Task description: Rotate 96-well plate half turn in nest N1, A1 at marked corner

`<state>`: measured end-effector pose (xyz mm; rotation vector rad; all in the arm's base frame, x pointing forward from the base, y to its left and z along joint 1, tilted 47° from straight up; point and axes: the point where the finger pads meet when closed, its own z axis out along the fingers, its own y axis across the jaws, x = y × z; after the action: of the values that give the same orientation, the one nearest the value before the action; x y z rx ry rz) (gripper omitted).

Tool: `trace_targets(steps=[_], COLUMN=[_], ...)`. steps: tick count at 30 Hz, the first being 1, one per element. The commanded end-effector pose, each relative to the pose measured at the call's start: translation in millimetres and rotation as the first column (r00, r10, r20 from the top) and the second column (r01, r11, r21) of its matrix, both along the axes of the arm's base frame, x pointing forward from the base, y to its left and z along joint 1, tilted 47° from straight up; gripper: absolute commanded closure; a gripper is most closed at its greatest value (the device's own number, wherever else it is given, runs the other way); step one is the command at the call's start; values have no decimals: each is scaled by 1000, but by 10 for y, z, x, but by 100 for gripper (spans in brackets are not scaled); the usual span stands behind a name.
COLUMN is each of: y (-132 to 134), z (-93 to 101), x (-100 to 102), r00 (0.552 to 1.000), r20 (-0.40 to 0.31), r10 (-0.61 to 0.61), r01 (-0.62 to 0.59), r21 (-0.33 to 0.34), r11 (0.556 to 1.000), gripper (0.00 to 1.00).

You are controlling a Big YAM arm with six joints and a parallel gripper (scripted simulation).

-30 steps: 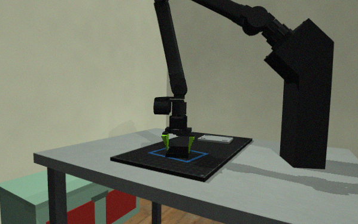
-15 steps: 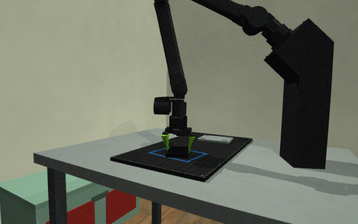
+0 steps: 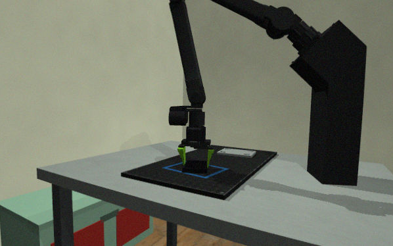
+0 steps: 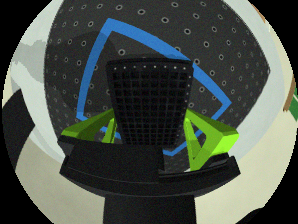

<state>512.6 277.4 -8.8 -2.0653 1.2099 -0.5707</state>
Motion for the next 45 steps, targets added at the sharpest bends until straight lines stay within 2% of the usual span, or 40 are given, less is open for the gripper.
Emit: trace_targets(steps=[1,45], y=[-82,-216], z=[132,561], x=[-89,-532], r00=[1000,1000], r20=[5,5], r10=[1,6], r01=[-1,-6], r21=[-1,9], r11=[1000,1000], gripper=[100,100])
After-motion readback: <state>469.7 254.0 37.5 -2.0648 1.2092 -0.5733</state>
